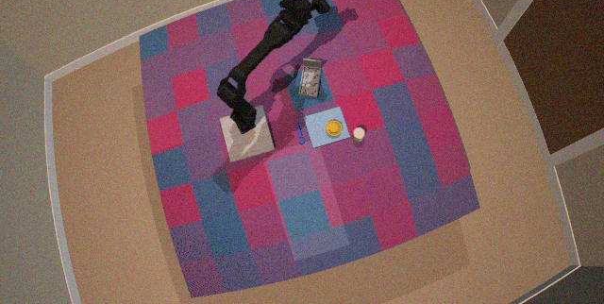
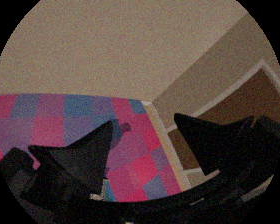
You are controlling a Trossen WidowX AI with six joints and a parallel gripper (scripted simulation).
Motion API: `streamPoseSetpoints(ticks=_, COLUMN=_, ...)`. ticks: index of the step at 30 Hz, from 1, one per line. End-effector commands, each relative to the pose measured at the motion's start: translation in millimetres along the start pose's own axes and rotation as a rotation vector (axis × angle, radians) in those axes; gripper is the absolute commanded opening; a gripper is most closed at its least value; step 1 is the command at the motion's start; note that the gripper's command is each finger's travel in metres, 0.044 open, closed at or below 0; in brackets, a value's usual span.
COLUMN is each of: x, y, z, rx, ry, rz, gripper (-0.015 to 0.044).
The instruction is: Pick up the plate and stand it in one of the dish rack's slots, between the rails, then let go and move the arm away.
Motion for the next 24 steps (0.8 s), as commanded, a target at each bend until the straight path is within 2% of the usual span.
streamPoseSetpoints(ticks=1, x=32.7, y=-5.5, z=-15.2, rx=0.03, ry=-0.084, rz=0.093, gripper=0.04)
streamPoseSetpoints(ticks=13, x=110.7, y=-6.1, z=-44.8, rx=0.103, ry=-0.308, rz=0.314, gripper=0.04)
streamPoseSetpoints(ticks=24, x=195.0, y=9.7, z=-64.4, rx=0.191, ry=-0.584, rz=0.553, gripper=0.04)
Point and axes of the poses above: the point midway between the two fingers, 35 mm back from their tips, its own y axis back along the fingers, its own z axis across the jaws, x = y × z, the point moved 4 cm from there along y, back along the fingers, and after that the axes turned 14 degrees about -y, right-handed, at the moved point
